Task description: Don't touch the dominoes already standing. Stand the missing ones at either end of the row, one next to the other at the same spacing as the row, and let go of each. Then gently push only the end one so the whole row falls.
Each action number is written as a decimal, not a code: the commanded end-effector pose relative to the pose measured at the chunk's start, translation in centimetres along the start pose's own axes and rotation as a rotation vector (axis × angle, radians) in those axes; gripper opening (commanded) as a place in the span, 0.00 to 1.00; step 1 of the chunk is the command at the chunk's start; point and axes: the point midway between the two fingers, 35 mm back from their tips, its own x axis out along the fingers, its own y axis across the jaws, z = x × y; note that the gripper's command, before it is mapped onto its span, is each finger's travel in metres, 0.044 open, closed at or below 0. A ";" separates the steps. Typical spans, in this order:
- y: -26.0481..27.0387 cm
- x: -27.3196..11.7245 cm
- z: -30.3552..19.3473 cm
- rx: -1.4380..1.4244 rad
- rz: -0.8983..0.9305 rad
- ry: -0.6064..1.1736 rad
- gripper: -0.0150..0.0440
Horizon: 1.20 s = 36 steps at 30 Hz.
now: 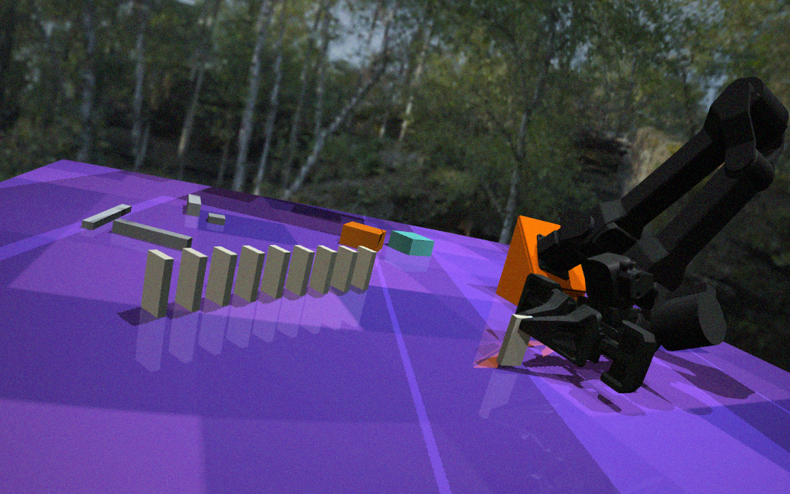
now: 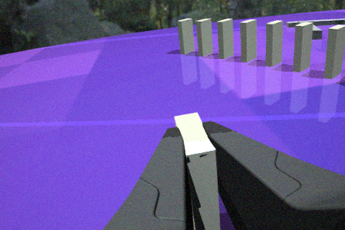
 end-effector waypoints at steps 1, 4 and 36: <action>0.0 0.0 0.0 0.007 -0.002 -0.004 0.30; 0.0 0.0 0.0 0.007 -0.002 -0.004 0.34; 0.5 2.6 5.8 -0.158 -0.046 0.007 1.00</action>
